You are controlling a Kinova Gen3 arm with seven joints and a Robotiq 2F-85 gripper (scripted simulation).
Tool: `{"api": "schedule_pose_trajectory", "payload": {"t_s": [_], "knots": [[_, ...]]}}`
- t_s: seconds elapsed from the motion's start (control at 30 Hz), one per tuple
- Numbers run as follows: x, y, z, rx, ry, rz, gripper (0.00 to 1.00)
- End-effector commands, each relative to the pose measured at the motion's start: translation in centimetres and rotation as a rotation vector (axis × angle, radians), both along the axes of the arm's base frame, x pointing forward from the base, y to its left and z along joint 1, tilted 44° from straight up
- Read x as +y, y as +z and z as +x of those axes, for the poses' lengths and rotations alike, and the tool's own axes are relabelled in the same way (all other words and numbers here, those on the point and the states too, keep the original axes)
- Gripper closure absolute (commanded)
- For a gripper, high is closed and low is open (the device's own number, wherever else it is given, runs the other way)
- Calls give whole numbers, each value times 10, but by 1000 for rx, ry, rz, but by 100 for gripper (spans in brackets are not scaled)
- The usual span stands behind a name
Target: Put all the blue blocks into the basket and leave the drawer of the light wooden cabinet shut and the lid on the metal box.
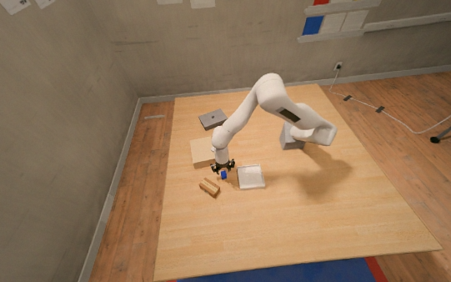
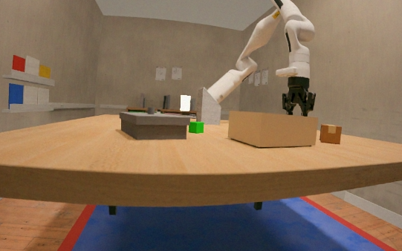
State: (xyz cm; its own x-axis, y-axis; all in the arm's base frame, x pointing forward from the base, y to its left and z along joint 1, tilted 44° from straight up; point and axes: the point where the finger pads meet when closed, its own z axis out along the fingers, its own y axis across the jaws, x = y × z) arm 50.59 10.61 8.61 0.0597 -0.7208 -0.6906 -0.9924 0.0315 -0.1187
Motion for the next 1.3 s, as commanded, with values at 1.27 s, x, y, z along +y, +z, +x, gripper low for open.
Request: {"api": "schedule_pose_trajectory", "payload": {"t_s": [1.27], "knots": [[6, -7, 2, -1, -1, -1, 31]]}}
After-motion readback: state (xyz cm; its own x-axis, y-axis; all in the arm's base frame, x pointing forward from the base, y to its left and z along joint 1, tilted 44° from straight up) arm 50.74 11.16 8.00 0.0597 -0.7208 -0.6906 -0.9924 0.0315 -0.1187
